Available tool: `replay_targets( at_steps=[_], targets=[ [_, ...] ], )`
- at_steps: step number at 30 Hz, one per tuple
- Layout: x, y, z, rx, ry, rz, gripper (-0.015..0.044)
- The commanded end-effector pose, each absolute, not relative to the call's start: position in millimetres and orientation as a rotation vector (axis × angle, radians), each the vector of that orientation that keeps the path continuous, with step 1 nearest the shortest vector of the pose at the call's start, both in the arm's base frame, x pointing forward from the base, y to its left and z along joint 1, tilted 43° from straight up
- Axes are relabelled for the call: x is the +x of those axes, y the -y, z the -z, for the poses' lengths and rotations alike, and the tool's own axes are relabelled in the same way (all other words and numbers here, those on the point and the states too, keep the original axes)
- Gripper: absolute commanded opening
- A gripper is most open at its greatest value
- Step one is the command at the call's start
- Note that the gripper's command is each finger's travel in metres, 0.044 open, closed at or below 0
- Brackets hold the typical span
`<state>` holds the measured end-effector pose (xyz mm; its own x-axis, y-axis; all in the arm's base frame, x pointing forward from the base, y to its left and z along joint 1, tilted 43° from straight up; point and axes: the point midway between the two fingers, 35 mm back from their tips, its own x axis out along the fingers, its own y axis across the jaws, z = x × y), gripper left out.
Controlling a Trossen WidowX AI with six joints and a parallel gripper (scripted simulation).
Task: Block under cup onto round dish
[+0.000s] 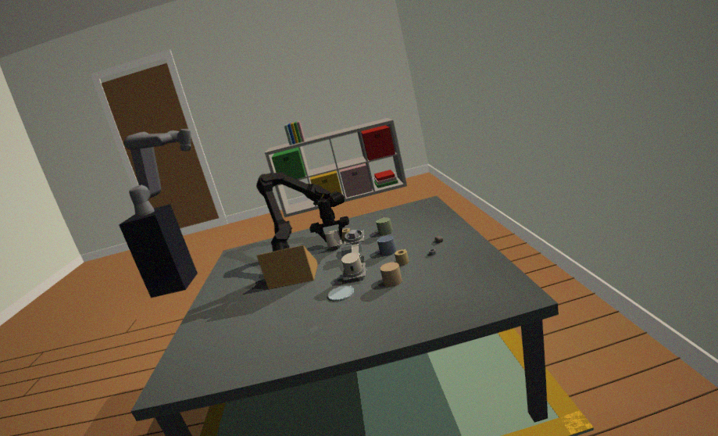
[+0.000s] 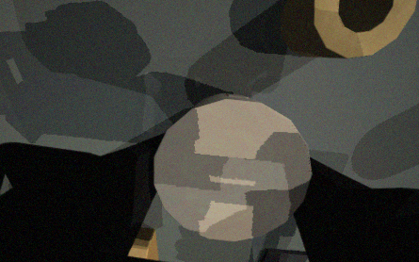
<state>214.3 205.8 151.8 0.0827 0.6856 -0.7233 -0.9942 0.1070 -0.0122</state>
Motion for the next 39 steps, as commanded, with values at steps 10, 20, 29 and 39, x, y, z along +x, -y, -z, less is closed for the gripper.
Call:
replay_targets(
  at_steps=[10, 20, 29, 39],
  targets=[
    [215.1, -214.4, -142.8, -0.597, -0.647, -1.372, 0.0026],
    [215.1, -214.4, -142.8, -0.597, -0.647, -1.372, 0.0289],
    [211.5, -179.4, -178.2, -0.600, -0.657, -1.369, 0.0440],
    [219.5, -170.7, -186.1, -0.609, -0.633, -1.326, 0.0361]
  ],
)
